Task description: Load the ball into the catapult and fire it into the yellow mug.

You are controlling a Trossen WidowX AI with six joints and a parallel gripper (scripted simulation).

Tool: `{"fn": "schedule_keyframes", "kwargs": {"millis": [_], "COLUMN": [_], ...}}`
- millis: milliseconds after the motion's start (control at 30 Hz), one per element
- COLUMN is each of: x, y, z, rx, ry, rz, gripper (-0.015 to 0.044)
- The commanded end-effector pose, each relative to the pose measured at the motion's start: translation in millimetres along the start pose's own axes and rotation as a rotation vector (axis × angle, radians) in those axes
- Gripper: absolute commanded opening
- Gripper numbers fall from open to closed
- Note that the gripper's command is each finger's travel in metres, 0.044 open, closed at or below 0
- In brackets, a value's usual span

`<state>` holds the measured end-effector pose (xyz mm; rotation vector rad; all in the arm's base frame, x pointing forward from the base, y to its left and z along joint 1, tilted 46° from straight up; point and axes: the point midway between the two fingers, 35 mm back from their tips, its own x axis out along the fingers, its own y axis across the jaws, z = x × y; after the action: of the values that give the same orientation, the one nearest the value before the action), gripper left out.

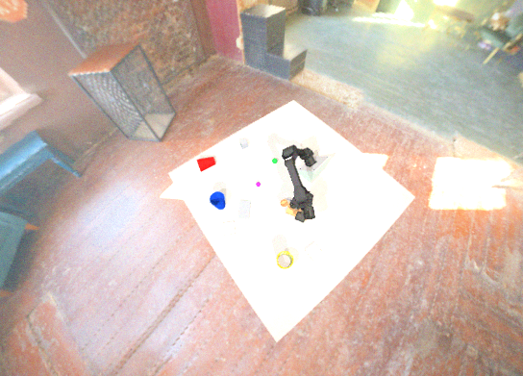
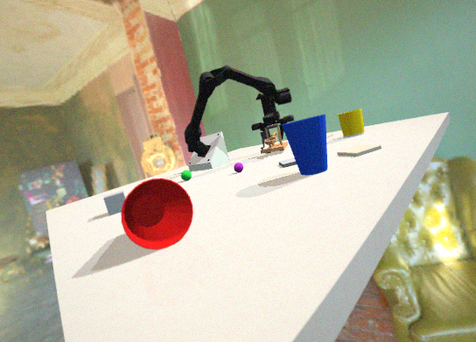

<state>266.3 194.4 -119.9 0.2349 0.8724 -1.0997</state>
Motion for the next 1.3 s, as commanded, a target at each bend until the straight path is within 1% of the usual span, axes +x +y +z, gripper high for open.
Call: {"fn": "schedule_keyframes", "kwargs": {"millis": [0, 200, 400, 867, 933, 967, 1067, 1133, 1233, 1267], "x": [5.8, 15.5, 11.5, 11.5, 1.0, -12.4, -63.4, -85.6, -88.4, -70.4], "y": [-0.7, -1.3, -0.4, -0.4, 1.1, 2.5, 2.0, -1.0, -1.4, 0.2], "z": [-0.7, -0.4, 0.2, 0.2, -0.4, -1.0, -1.9, -1.6, -1.5, -3.6], "rx": [-0.008, -0.008, 0.000, 0.000, -0.001, -0.001, -0.003, -0.004, -0.004, -0.012], "ry": [-0.008, -0.009, -0.001, -0.001, 0.000, 0.002, 0.003, 0.003, 0.002, -0.004], "rz": [0.006, 0.005, 0.000, 0.000, 0.000, 0.001, 0.000, -0.001, -0.001, 0.001], "gripper": [0.0000, 0.0000, 0.0000, 0.0368, 0.0420, 0.0440, 0.0440, 0.0440, 0.0440, 0.0440]}}
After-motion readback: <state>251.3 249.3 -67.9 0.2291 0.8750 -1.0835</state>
